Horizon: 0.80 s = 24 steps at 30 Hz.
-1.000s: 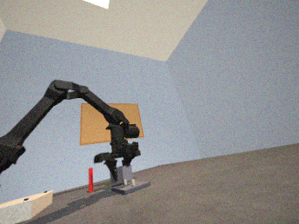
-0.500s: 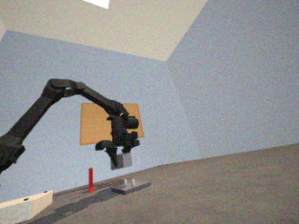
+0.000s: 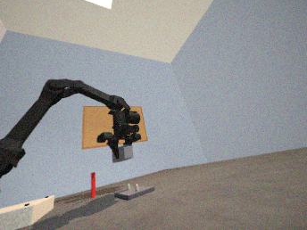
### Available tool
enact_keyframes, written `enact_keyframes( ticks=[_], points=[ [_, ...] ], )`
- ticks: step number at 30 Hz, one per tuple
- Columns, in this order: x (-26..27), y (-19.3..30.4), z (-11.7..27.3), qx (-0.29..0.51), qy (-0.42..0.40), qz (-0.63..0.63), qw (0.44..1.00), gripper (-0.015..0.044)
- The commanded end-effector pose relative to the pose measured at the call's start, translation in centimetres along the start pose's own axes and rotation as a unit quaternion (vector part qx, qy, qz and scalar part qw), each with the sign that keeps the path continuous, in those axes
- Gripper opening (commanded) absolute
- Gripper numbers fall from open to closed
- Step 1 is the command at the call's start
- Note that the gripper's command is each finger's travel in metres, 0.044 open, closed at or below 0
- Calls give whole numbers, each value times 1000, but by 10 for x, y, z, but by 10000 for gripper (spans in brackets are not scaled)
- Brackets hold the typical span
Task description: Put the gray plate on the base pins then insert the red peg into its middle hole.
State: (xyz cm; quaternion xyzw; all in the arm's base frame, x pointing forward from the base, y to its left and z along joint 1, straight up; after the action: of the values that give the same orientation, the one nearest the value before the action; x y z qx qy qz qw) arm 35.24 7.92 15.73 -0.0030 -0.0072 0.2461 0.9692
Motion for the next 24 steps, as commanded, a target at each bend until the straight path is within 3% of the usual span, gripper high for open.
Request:
enact_keyframes(
  ticks=[1,10,24],
  points=[
    [-1,1,17,0,-9,-2,1000,0],
    [-4,3,34,0,-9,-3,1000,0],
    [-16,-26,17,-2,-1,-36,999,0]
  ],
)
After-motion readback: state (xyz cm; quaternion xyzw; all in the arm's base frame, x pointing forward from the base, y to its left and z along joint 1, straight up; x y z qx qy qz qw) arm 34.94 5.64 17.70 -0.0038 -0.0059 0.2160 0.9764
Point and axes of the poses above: the point midway between the two fingers, 35 mm back from their tips, its own z axis back along the fingers, its own x axis across the jaws, y = z × x, the point moved 4 cm from there along z, back along the fingers, and after that the axes turned 10 degrees about z, right-handed, at the moved point
